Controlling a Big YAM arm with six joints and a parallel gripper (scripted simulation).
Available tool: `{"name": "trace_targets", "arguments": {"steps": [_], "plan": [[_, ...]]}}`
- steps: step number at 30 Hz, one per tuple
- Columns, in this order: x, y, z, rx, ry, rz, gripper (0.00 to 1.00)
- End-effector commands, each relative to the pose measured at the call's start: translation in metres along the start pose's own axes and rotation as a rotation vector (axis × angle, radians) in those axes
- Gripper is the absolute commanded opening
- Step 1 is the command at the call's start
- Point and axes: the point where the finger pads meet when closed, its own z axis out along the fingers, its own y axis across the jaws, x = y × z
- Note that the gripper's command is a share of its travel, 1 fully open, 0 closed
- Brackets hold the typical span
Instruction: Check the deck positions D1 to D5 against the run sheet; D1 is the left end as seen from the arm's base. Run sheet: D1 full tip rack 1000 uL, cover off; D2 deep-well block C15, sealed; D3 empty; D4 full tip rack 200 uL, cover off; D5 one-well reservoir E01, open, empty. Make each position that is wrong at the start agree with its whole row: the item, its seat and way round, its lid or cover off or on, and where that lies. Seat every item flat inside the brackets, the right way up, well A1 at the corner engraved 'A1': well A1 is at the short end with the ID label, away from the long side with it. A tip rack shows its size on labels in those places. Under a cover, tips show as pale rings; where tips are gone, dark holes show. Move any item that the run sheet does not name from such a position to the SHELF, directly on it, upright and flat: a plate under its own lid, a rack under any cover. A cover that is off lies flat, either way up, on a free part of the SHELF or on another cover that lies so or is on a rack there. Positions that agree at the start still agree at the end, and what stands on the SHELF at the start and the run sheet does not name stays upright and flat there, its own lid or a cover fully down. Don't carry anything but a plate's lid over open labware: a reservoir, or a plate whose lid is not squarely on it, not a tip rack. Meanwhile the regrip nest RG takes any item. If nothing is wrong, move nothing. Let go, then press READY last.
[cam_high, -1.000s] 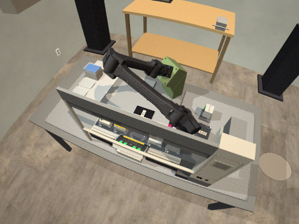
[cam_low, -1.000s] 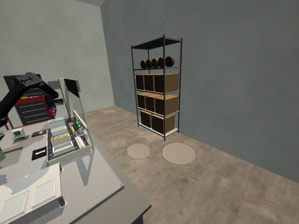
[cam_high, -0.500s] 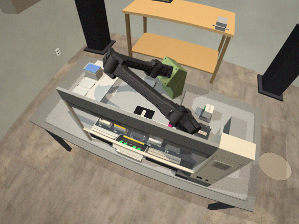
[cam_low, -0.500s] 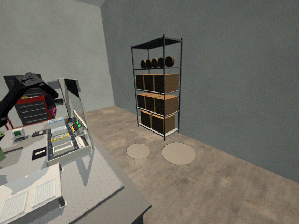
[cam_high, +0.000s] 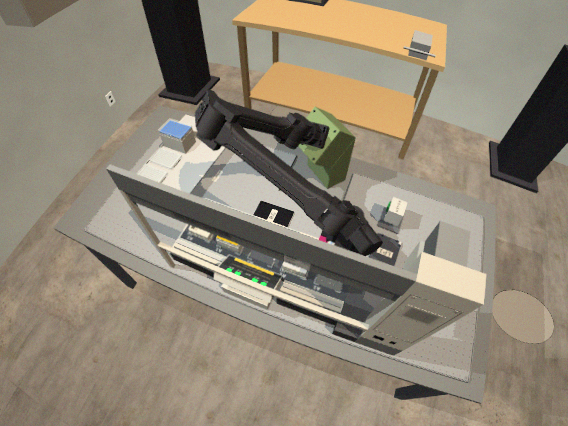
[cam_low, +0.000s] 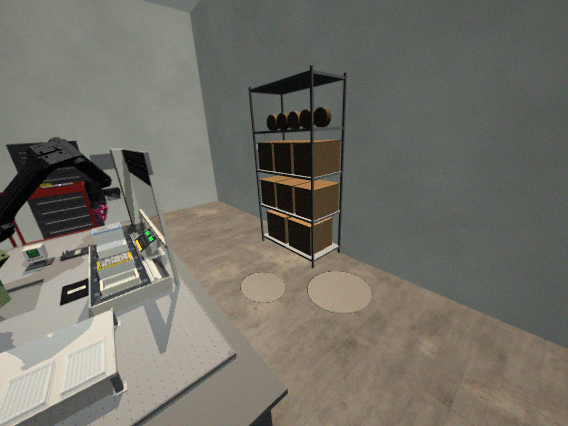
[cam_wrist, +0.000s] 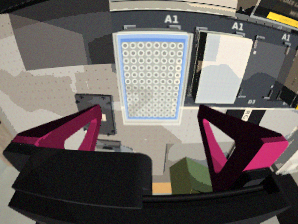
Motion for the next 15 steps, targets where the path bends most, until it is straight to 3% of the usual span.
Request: {"name": "trace_targets", "arguments": {"steps": [1,10,15], "plan": [[-0.0018,-0.0033,0.0085,0.018,0.013,-0.012,1.00],[-0.0018,-0.0033,0.0085,0.018,0.013,-0.012,1.00],[0.0002,-0.0024,0.0184,0.013,0.010,-0.005,1.00]]}}
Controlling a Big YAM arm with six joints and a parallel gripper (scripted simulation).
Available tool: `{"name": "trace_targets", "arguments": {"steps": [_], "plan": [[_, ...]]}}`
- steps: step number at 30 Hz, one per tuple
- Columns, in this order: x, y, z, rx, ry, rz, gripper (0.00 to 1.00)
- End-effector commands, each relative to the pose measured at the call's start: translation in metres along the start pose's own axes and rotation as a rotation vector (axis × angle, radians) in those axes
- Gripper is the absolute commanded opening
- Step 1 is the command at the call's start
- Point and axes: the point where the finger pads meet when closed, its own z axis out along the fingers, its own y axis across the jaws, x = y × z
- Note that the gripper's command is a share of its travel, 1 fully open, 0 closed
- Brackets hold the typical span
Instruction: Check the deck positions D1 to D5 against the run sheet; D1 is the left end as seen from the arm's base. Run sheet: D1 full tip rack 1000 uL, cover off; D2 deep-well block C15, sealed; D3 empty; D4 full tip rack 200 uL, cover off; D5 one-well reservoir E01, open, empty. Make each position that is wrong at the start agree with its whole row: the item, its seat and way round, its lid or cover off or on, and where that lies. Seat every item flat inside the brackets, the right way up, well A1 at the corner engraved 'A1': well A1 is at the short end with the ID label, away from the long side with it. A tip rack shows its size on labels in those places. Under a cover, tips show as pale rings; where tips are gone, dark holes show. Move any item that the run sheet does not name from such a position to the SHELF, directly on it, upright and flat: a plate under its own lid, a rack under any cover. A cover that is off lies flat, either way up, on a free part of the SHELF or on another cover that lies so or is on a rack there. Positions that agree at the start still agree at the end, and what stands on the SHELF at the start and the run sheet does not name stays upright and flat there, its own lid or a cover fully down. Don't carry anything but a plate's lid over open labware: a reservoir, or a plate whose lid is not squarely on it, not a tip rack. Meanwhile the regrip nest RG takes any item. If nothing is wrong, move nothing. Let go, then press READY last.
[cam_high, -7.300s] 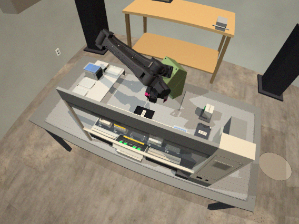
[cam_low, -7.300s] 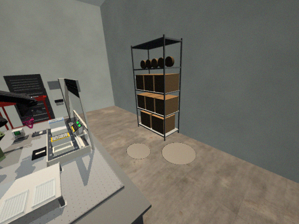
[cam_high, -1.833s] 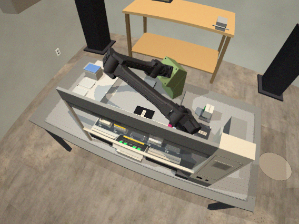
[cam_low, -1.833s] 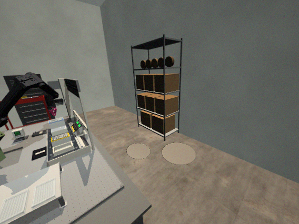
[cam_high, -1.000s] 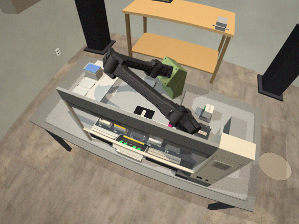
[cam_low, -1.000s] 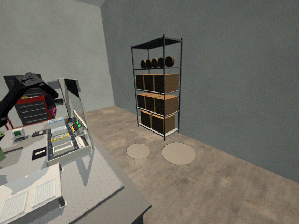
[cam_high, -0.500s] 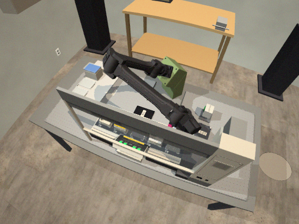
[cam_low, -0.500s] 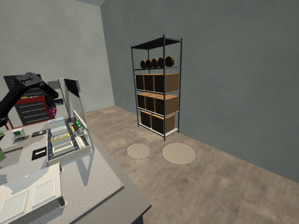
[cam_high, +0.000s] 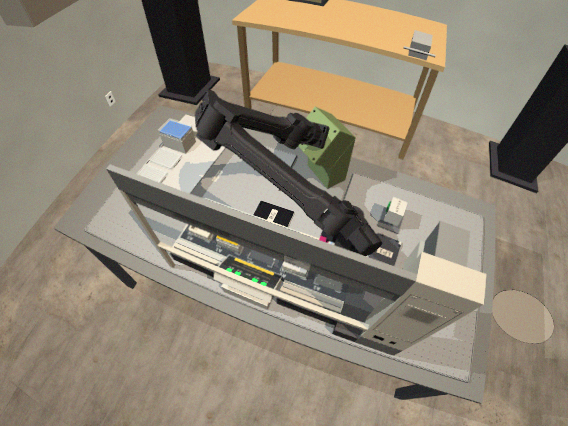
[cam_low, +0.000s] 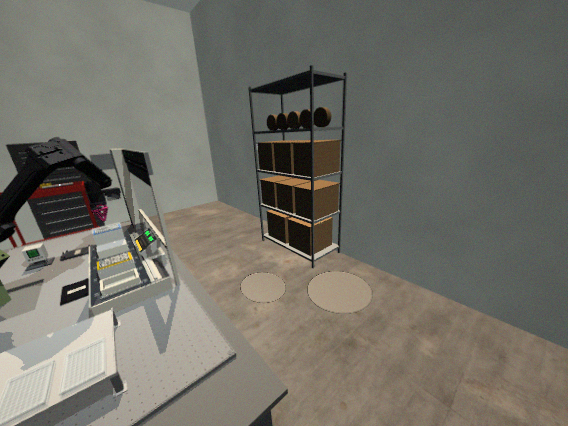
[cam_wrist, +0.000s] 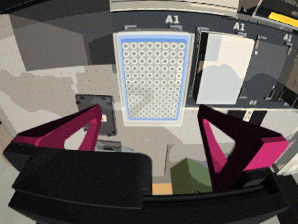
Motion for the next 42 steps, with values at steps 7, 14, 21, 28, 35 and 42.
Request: {"name": "trace_targets", "arguments": {"steps": [7,14,21,28,35,42], "plan": [[0.000,-0.004,0.026,0.017,0.014,-0.008,1.00],[0.001,-0.004,0.036,0.017,0.014,-0.008,1.00],[0.001,-0.004,0.048,0.017,0.015,-0.008,1.00],[0.001,-0.004,0.056,0.017,0.015,-0.008,1.00],[0.001,-0.005,0.068,0.018,0.015,-0.009,1.00],[0.002,-0.005,0.075,0.018,0.015,-0.009,1.00]]}}
